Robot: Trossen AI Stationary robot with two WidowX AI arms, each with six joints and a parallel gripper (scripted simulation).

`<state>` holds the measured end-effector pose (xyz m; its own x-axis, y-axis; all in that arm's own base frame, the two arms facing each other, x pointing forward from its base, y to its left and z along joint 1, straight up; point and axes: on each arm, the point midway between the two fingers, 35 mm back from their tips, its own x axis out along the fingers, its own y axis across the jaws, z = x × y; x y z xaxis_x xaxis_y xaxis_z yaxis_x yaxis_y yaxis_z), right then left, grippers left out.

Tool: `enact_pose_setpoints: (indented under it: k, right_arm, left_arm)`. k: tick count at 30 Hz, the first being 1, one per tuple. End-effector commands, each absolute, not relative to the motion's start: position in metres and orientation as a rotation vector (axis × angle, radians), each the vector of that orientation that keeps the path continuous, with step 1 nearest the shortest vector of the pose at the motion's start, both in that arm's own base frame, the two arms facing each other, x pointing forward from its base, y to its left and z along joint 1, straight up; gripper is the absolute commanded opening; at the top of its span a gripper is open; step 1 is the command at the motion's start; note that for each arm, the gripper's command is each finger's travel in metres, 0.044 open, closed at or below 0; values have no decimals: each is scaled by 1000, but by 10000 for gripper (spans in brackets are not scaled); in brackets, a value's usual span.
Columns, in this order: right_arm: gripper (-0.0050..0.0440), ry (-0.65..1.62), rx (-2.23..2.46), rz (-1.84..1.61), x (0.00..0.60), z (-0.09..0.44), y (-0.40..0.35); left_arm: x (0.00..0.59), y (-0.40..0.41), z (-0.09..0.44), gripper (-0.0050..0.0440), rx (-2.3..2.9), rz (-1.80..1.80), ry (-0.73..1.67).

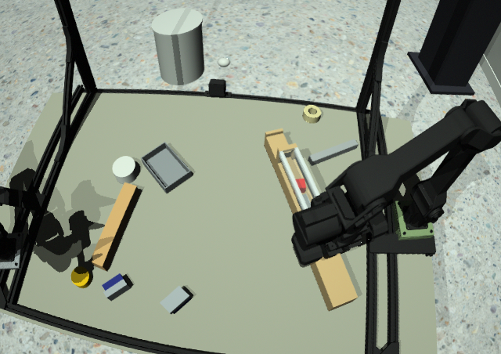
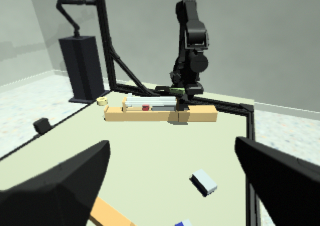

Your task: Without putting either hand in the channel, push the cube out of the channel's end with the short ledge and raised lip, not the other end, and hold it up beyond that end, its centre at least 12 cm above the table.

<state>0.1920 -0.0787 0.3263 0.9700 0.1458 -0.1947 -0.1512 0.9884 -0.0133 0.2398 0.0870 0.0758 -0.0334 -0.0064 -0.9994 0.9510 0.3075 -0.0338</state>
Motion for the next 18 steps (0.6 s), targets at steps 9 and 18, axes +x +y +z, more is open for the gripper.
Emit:
enact_pose_setpoints:
  k: [9,18]
  right_arm:
    - [400,196,-34,148,192,326,-79]
    - [400,196,-34,148,192,326,-79]
  left_arm:
    - [241,85,125,0,975,-975,1342]
    - [240,83,121,96,980,-989,1348]
